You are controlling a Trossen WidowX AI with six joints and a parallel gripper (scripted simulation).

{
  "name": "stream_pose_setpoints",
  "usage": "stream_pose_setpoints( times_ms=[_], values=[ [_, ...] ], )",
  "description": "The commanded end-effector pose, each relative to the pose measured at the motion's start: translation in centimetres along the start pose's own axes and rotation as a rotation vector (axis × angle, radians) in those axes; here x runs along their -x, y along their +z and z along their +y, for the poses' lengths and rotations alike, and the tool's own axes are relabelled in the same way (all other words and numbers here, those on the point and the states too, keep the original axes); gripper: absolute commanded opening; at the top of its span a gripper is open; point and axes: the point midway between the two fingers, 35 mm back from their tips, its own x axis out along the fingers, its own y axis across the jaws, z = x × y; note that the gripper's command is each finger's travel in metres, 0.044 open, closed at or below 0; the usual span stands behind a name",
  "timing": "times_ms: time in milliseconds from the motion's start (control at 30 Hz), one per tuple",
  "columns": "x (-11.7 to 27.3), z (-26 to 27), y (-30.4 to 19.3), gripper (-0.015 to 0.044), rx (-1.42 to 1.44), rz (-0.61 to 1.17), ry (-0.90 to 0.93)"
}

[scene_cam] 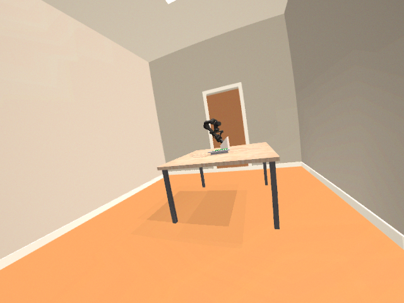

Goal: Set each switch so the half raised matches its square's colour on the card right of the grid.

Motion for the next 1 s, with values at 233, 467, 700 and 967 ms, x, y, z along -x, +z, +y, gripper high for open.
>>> stream_pose_setpoints(
  times_ms=[233,467,700,967],
  values=[
    [-8.5,4.7,-0.8,0.0190,-0.036,0.016,0.025],
    [-10.4,5.1,-1.0,0.0006,-0.039,0.026,0.026],
    [-12.8,5.2,-1.0,0.0000,-0.039,0.043,0.026],
    [-14.1,5.2,-1.0,0.0000,-0.040,0.043,0.025]
  ],
)
